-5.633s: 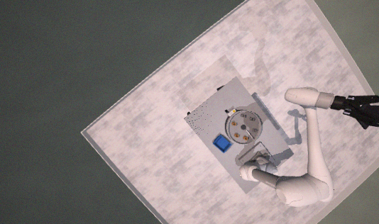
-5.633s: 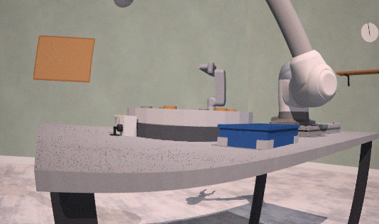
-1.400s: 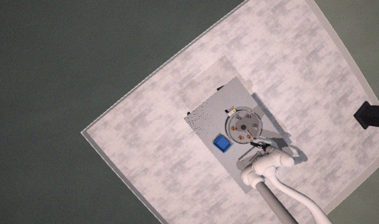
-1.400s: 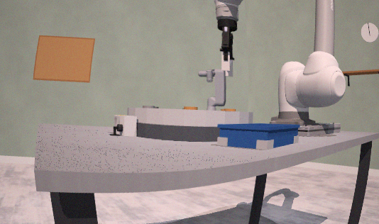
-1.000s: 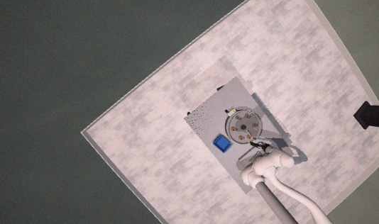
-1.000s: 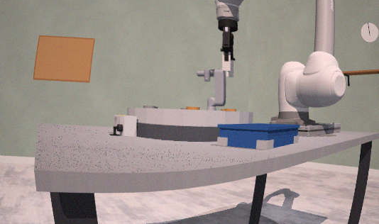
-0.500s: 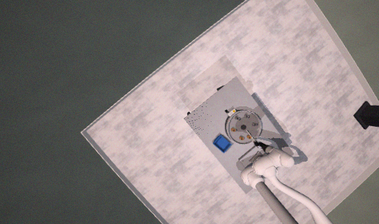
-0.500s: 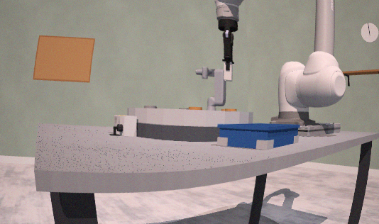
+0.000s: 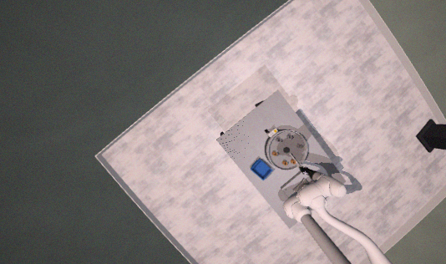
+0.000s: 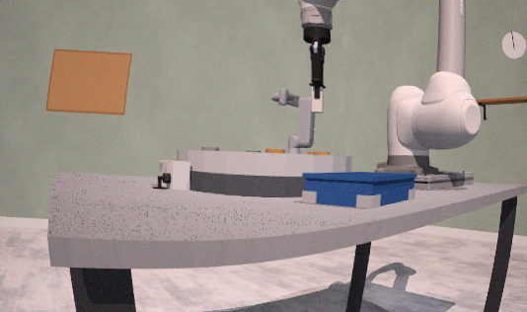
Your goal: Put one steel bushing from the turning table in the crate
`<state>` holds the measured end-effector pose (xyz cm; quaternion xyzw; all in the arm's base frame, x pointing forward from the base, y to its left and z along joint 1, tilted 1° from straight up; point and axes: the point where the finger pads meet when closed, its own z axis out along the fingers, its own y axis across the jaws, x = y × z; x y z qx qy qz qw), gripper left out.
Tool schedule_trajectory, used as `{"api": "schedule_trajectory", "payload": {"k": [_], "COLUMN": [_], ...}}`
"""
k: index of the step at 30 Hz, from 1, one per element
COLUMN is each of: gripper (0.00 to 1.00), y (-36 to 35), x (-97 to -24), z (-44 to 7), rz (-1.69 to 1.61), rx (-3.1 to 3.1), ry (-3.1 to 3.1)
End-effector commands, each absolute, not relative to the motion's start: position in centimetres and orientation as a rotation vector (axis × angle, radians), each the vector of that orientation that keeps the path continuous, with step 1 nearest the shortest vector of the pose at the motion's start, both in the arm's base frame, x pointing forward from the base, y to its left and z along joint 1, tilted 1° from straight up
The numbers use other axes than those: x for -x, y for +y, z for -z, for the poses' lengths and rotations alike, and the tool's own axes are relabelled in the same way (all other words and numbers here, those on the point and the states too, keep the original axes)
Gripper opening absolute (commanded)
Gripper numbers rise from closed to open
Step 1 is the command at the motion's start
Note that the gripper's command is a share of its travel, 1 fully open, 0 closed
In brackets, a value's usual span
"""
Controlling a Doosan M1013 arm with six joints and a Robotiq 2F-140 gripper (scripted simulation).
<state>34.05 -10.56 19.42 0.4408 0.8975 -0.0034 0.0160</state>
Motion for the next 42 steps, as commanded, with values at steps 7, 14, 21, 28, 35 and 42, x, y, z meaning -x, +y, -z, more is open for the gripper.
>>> {"api": "schedule_trajectory", "payload": {"k": [7,14,21,28,35,42], "gripper": [0.10,0.10,0.10,0.10,0.10,0.10], "y": [-10.56,-10.56,-10.56,-10.56,-10.56,-10.56], "x": [-34.05,-34.05,-34.05,-34.05,-34.05,-34.05], "z": [-19.42,-19.42,-19.42,-19.42,-19.42,-19.42], "rz": [0.010,0.010,0.010,0.010,0.010,0.010], "rx": [-1.371,-1.371,-1.371,-1.371,-1.371,-1.371], "ry": [2.791,2.791,2.791,2.791,2.791,2.791]}}
